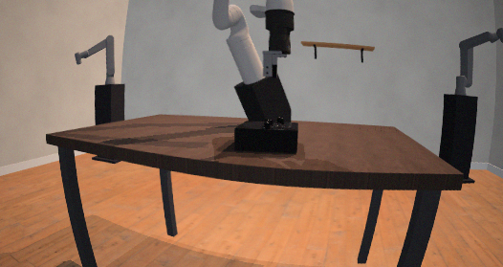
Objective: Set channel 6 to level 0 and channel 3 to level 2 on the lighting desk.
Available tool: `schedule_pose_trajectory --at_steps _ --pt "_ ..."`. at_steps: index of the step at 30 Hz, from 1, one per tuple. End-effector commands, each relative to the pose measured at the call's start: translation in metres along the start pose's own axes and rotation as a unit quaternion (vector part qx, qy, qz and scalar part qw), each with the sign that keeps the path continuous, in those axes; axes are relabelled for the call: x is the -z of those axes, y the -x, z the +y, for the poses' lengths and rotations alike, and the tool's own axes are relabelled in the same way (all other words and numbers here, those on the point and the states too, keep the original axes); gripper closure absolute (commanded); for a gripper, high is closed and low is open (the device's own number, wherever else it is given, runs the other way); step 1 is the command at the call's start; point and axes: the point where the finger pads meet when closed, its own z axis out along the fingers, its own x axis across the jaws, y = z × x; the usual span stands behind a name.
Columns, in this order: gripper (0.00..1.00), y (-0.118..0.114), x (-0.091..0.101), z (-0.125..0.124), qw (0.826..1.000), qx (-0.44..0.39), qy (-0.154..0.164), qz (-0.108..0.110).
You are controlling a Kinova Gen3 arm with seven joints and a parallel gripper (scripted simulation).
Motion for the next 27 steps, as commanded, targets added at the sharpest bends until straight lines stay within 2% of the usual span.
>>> schedule_pose_trajectory --at_steps 1,7,14,16,20,27 --pt "0.0 0.0 0.001 0.0 1.0 0.0 0.001 0.0" --pt "0.0 0.001 -0.006 0.009 1.0 0.005 0.01 -0.002" --pt "0.0 -0.003 -0.045 0.057 0.997 0.036 0.068 -0.002" --pt "0.0 -0.003 -0.045 0.057 0.997 0.036 0.068 -0.002" --pt "0.0 -0.009 -0.063 0.081 0.994 0.051 0.099 0.001" --pt "0.0 -0.011 -0.069 0.089 0.992 0.055 0.109 0.003"
